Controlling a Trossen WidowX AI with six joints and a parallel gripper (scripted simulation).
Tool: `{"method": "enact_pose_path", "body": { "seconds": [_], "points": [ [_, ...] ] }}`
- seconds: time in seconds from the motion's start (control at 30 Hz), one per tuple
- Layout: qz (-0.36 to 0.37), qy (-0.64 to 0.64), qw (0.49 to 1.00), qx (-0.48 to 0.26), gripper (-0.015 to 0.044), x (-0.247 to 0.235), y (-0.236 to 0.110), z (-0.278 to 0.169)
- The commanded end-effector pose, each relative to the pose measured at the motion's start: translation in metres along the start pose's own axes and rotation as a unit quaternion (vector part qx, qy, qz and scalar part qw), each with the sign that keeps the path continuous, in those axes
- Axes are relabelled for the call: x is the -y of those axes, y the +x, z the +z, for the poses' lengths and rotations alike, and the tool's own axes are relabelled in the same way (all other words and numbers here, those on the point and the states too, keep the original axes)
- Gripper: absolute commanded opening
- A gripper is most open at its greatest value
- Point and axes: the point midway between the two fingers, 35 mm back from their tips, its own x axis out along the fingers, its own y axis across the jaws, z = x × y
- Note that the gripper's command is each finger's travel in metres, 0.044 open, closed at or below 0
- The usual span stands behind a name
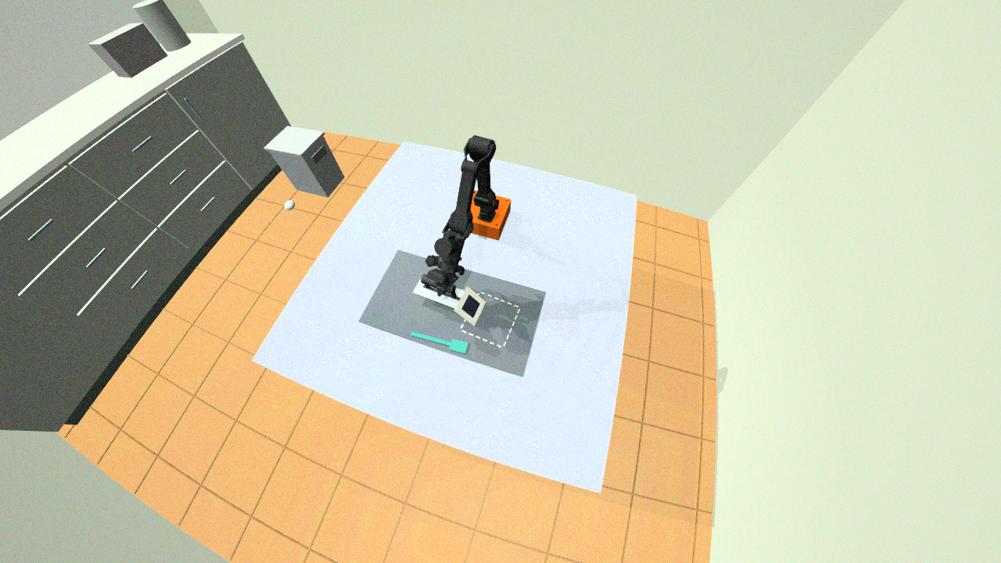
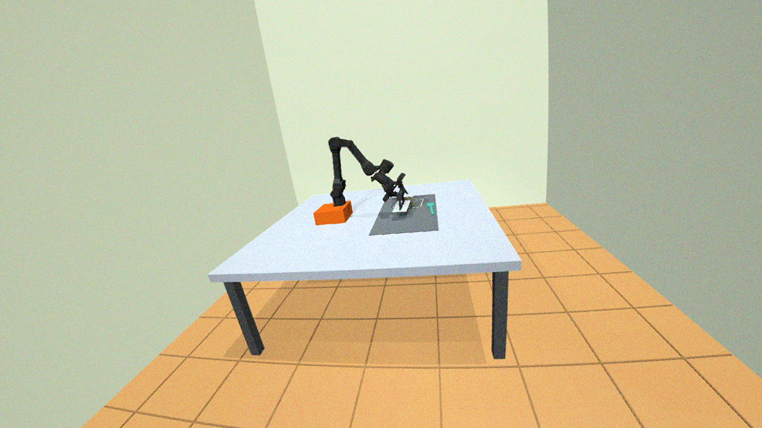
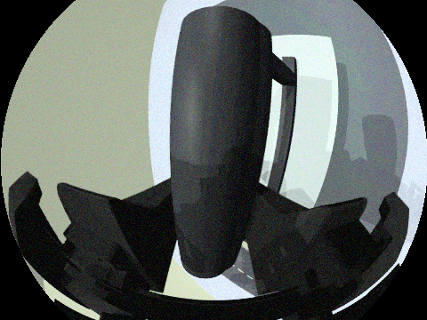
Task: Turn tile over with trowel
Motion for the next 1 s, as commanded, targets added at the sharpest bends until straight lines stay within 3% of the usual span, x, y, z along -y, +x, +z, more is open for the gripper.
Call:
{"method": "enact_pose_path", "body": {
  "seconds": [0.0,0.63,0.97],
  "points": [
    [0.015,0.002,1.000,-0.002,0.0000,-0.014,-0.005,-0.010],
    [0.015,0.004,1.000,-0.003,0.0000,-0.012,-0.004,-0.053],
    [0.015,0.004,1.000,-0.003,0.0000,-0.015,-0.005,-0.047]
  ]
}}
